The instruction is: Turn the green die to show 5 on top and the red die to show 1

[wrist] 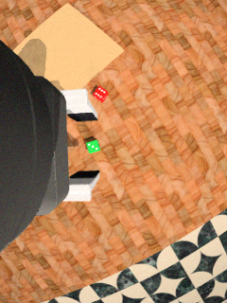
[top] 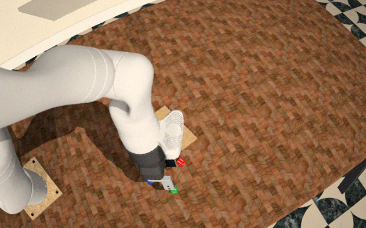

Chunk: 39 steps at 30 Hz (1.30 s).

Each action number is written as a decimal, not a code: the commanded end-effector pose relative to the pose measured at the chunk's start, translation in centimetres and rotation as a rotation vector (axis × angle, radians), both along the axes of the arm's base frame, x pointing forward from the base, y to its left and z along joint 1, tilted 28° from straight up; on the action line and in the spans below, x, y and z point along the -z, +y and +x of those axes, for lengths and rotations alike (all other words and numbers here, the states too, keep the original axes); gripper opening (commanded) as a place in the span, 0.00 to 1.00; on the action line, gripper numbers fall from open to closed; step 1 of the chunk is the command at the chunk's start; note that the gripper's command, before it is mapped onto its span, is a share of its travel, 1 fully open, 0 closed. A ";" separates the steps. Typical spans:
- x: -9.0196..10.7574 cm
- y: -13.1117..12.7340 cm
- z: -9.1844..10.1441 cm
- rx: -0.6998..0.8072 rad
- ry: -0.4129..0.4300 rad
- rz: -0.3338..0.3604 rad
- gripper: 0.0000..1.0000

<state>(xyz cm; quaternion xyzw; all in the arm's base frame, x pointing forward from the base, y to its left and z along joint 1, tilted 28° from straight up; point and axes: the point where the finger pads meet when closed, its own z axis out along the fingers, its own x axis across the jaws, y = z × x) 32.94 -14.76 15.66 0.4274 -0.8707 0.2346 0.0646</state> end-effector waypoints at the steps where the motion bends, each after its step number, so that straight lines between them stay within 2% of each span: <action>1: 0.3 -0.3 -0.3 -0.043 0.031 -0.002 1.00; 9: 0.9 -0.2 -0.5 -0.177 0.102 -0.011 1.00; 23: 1.1 -0.2 -0.6 -0.225 0.127 -0.014 1.00; 24: 1.1 -0.2 -0.6 -0.225 0.127 -0.014 0.64; 39: 1.1 -0.2 -0.6 -0.225 0.127 -0.014 0.64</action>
